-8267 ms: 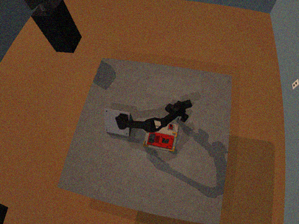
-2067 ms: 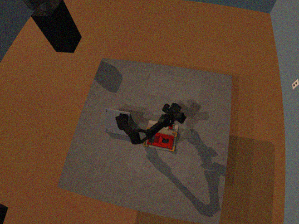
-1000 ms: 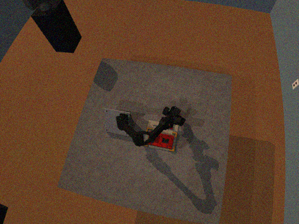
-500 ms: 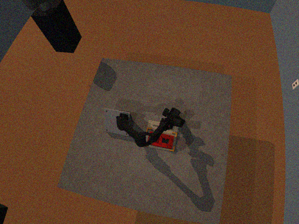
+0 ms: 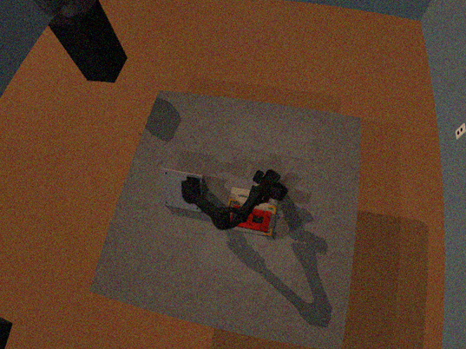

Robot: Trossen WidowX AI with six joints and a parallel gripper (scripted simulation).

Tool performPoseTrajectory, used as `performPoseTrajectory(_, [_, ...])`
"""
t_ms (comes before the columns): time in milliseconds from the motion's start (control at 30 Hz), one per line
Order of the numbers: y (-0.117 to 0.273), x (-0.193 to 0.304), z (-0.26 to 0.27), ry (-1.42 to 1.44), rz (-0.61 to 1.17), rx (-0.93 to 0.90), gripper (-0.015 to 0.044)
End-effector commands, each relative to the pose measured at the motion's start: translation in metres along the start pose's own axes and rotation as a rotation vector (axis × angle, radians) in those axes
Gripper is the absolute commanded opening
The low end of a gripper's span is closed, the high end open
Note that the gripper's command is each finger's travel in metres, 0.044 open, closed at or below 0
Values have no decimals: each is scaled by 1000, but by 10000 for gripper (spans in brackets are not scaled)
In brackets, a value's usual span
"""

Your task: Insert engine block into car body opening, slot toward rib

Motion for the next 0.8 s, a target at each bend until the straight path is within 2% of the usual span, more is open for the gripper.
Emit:
performPoseTrajectory(0, [0,0,0,0,0,0,26])
performPoseTrajectory(533, [0,0,0,0,0,0,440])
performPoseTrajectory(767, [6,0,0,-2,3,0,440])
Point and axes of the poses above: the point midway between the two fingers, 35 mm back from their tips, its own y axis back along the fingers, its own z axis across the jaws, x = y × z, the point moved 10 cm from there along y, back along the fingers, and after that the axes turned 15 degrees about y, right-handed, at the moved point
